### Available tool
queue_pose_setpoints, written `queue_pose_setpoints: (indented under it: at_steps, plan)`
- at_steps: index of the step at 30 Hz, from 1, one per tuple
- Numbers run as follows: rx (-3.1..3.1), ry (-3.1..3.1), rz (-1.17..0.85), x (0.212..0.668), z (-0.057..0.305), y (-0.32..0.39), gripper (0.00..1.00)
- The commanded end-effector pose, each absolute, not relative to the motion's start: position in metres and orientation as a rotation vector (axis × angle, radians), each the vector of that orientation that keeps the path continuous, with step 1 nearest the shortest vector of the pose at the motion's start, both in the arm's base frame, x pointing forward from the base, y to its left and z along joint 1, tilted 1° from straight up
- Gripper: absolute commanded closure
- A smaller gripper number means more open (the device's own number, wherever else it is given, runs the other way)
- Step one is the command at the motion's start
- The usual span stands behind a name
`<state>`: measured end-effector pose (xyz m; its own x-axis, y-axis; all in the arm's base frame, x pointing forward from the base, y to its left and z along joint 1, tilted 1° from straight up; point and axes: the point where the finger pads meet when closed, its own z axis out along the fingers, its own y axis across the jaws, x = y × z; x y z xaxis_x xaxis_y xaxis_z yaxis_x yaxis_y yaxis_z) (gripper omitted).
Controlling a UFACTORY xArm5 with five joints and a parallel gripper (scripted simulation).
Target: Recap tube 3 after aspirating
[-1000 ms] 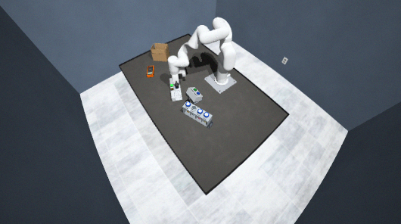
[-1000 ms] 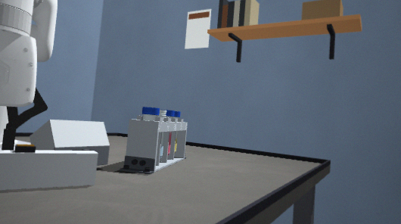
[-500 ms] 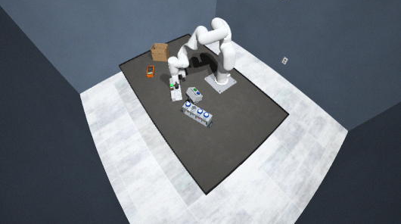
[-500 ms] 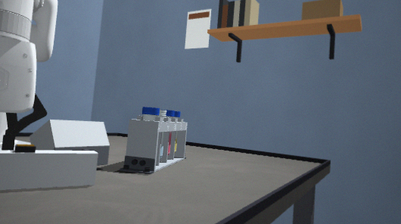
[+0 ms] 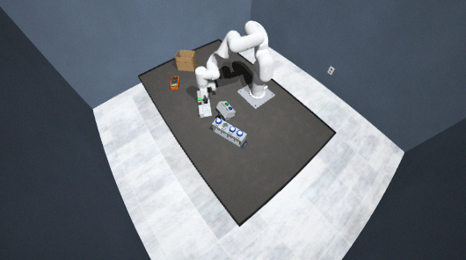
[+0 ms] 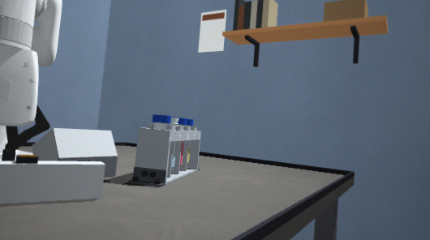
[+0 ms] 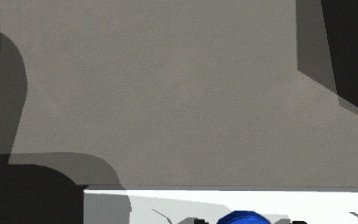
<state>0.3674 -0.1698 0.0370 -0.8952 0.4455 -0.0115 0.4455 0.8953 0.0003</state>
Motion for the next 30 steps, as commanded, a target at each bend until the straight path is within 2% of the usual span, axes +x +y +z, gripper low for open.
queue_pose_setpoints:
  at_steps: [1, 5, 6, 20, 30]
  plan:
    - [0.716, 3.045, -0.016, 0.369, 0.036, -0.170, 0.54]
    - [0.716, 3.045, -0.016, 0.369, 0.036, -0.170, 0.54]
    - [0.716, 3.045, -0.016, 0.369, 0.036, -0.170, 1.00]
    - [0.716, 3.045, -0.016, 0.369, 0.036, -0.170, 1.00]
    - [0.716, 3.045, -0.016, 0.368, 0.076, -0.170, 1.00]
